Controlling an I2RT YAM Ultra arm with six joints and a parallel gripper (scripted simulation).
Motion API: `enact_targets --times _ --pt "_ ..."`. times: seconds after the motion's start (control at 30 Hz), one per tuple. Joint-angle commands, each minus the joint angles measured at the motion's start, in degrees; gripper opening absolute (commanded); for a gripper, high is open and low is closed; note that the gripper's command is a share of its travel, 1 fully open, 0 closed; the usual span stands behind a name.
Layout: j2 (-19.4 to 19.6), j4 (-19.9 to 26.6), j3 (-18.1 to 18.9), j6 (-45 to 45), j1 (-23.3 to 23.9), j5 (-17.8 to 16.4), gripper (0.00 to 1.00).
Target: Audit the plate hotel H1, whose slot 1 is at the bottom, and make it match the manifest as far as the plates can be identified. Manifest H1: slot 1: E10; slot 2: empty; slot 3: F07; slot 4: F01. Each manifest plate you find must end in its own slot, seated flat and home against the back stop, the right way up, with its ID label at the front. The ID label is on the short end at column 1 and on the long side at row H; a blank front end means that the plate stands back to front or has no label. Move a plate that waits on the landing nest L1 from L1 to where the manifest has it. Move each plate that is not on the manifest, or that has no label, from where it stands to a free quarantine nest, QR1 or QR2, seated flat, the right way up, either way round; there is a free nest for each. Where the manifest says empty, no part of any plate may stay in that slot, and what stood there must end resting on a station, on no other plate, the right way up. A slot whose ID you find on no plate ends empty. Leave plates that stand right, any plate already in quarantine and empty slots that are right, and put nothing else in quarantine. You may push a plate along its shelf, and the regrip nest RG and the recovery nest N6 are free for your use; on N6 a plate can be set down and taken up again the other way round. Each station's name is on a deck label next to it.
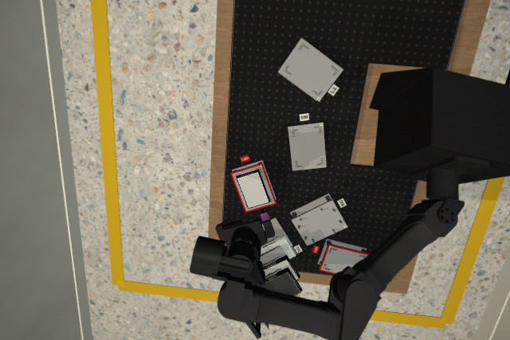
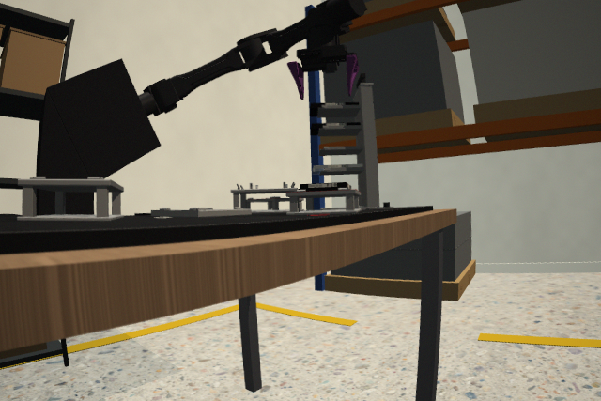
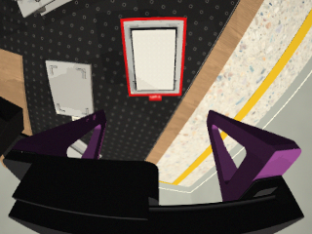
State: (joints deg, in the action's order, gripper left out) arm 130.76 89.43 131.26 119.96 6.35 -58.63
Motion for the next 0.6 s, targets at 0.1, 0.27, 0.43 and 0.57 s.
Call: enact_targets --times 0.1,0.27,0.43,0.57 --pt "-0.2 0.53 0.22 0.03 1.6 -0.46 1.0" --pt "-3.84 -0.45 -6.75 0.04 2.06 -2.6 1.0" --pt "-9.79 -6.09 -17.9 -4.83 2.6 -6.19 1.0" --pt "-14.36 -10.93 -26.09 -10.26 2.96 -8.99 1.0"
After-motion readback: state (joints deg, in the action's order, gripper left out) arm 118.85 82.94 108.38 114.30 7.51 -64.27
